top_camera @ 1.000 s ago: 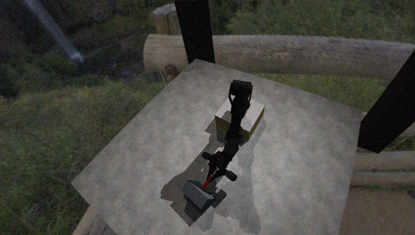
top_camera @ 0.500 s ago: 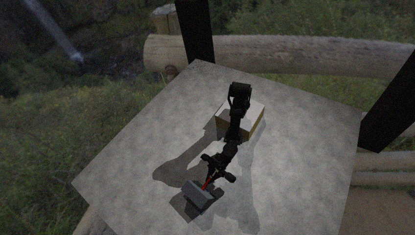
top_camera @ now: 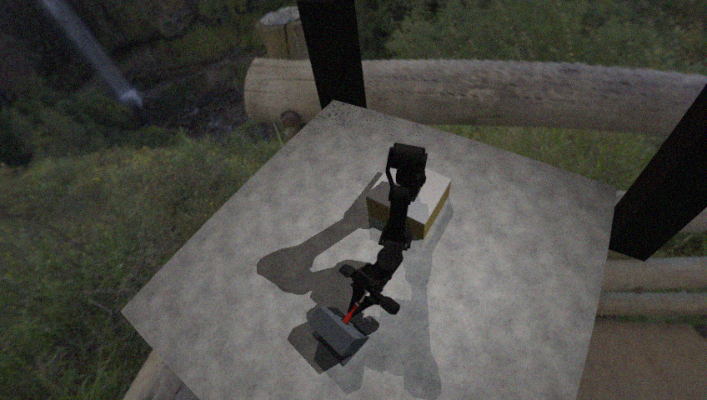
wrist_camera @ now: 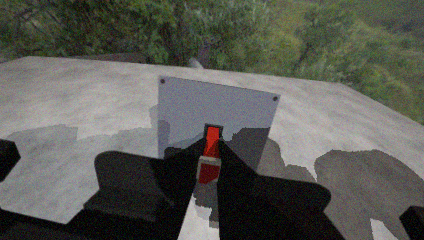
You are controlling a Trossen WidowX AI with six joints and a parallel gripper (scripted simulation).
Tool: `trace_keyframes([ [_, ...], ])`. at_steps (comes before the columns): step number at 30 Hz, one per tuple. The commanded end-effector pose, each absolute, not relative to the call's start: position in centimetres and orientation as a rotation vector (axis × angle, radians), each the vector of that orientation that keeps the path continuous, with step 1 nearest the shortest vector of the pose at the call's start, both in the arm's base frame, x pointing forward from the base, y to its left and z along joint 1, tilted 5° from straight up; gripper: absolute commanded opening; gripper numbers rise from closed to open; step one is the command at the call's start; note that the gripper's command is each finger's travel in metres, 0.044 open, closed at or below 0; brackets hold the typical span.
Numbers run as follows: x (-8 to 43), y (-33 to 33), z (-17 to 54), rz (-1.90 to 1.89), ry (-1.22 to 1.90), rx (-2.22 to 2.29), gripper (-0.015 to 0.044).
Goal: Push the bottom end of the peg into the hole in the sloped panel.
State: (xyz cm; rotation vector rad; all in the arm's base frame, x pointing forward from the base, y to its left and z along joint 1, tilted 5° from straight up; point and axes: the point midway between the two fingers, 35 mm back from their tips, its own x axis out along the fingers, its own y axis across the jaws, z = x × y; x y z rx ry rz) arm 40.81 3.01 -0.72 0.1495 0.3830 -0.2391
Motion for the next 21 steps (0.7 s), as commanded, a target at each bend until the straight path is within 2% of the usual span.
trace_keyframes([
  [1, 41.07, 3.02, -1.0, -0.235, 0.387, 0.145, 0.0],
  [21, 41.74, 2.82, -1.15, -0.239, 0.381, 0.15, 0.0],
])
